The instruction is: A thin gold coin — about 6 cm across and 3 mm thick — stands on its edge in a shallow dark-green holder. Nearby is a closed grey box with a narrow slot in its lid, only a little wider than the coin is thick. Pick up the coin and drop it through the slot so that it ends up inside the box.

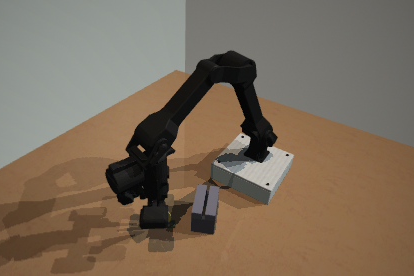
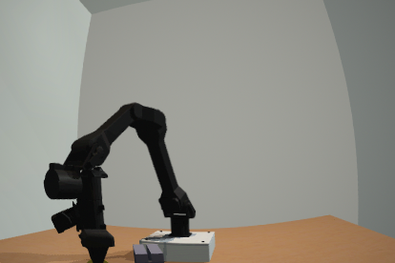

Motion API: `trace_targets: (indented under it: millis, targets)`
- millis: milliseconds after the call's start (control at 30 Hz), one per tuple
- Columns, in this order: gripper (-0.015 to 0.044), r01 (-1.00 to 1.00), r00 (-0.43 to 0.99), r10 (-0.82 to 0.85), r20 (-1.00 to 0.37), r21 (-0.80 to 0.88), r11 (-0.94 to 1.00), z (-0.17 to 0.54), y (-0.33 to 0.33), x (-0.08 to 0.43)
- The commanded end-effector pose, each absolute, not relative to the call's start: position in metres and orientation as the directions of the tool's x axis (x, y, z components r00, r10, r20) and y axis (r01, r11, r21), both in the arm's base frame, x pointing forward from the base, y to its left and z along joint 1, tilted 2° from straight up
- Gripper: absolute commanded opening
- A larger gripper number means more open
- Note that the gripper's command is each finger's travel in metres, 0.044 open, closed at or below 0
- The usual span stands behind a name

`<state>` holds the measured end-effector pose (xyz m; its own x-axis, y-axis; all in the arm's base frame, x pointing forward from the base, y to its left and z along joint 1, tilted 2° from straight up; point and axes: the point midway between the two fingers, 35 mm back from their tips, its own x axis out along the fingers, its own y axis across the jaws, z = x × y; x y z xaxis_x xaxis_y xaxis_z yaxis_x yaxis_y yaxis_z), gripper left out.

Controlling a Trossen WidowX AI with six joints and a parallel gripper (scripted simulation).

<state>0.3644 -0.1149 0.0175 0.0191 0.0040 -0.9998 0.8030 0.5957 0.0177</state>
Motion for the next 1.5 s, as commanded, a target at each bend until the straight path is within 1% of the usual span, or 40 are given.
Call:
trace_targets:
  millis: [0,500,700,1067,1467]
  targets:
    - [0.0161,0.804,0.015,0.011,-1.000,0.018,0.595,0.010,-0.113,0.363]
    - [0.0161,0.804,0.014,0.011,-1.000,0.018,0.595,-0.012,-0.113,0.361]
    - [0.0003,0.804,0.014,0.011,-1.000,0.018,0.595,-0.012,-0.113,0.361]
    - [0.0000,0.804,0.014,0.011,-1.000,0.018,0.595,-0.011,-0.113,0.361]
    - [0.0000,0.804,0.015,0.011,-1.000,0.018,0.595,0.019,-0.114,0.364]
